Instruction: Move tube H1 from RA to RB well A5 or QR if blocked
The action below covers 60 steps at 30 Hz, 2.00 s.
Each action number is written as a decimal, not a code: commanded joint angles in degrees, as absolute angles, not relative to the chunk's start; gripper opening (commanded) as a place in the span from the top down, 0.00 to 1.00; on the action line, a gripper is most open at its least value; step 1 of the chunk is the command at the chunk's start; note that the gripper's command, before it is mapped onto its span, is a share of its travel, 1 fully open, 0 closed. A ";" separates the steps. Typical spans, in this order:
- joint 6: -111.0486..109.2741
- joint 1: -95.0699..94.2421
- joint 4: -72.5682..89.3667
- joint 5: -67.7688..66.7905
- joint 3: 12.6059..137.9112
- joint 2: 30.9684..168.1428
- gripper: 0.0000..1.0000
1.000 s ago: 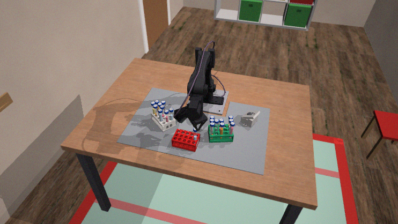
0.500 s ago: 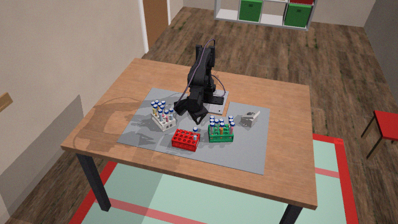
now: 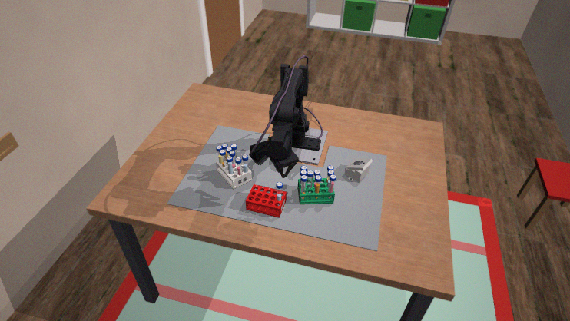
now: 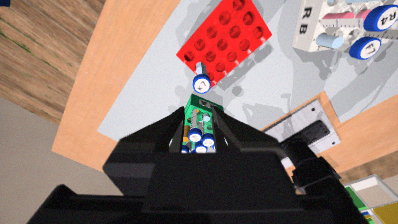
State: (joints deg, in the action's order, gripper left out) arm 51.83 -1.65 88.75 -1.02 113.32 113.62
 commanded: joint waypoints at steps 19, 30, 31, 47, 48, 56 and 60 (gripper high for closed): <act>51.51 -1.32 90.00 -1.31 115.66 113.40 0.70; 52.17 -2.26 90.00 -1.30 115.38 113.21 0.70; 52.20 -2.30 90.00 -1.30 115.36 113.20 0.70; 51.26 -0.90 90.00 -1.32 115.02 112.95 0.70; 51.24 -0.85 90.00 -1.32 115.00 112.94 0.70; 39.74 1.46 89.80 -1.53 105.20 106.05 0.70; 30.24 3.70 87.40 -1.92 98.30 100.86 0.70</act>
State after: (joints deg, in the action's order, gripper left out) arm 39.03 2.15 88.55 -1.15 101.08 105.21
